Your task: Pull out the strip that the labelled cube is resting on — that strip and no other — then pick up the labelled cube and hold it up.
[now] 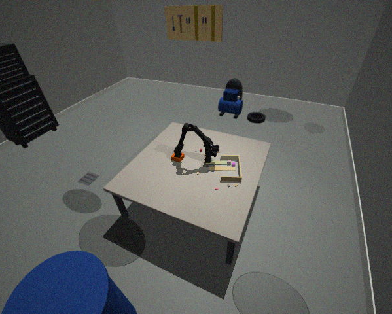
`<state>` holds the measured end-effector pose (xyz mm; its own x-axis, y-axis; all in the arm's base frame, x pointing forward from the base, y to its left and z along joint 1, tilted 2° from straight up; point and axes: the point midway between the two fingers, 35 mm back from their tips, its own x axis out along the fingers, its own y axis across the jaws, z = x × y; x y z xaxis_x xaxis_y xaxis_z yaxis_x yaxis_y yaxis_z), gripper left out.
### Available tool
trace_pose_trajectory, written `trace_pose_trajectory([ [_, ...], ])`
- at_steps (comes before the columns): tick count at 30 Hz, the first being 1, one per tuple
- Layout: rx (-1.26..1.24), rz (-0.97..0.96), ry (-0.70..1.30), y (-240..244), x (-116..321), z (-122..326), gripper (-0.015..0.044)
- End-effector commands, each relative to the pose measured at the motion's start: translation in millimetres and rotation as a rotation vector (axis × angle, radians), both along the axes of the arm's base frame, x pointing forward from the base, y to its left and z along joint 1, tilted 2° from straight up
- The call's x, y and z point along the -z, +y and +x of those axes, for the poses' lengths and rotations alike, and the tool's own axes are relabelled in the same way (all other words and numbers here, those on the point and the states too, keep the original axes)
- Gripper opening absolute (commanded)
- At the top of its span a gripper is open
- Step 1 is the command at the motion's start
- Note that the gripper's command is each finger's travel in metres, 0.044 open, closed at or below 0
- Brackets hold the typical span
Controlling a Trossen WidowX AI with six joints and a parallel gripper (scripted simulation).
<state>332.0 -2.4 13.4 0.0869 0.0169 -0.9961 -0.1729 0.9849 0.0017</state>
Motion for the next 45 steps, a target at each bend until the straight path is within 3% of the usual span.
trace_pose_trajectory([
  [1,-0.003,-0.003,0.022,-1,6,-13,0.0000],
  [45,-0.003,-0.004,0.028,-11,12,-76,0.0000],
])
